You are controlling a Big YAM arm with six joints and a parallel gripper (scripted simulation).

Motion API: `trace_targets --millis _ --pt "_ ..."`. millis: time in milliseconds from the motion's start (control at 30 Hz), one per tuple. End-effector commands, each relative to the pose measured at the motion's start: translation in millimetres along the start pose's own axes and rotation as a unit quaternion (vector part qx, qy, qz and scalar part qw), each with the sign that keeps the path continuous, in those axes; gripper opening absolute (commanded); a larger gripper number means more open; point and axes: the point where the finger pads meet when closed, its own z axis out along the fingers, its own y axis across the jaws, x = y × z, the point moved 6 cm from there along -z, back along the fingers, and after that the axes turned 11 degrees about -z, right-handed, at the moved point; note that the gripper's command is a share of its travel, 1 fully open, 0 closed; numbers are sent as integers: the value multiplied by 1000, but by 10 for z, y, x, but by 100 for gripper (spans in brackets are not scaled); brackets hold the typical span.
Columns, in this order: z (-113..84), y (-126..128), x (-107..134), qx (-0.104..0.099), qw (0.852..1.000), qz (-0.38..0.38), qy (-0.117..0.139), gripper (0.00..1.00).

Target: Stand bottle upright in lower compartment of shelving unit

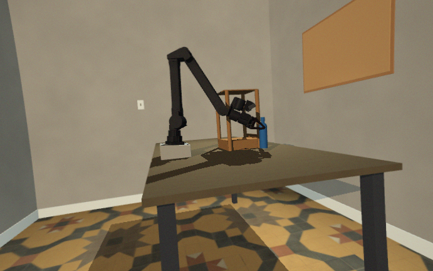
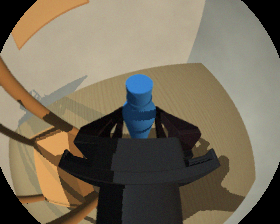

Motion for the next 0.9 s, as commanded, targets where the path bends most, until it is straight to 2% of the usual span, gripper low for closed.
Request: trace_targets --millis 0,533,867 --pt "96 -84 -338 8 999 1 -38 30" --pt "94 -124 -446 9 999 1 -36 30" --pt "127 -99 -390 6 1000 0 -30 30"
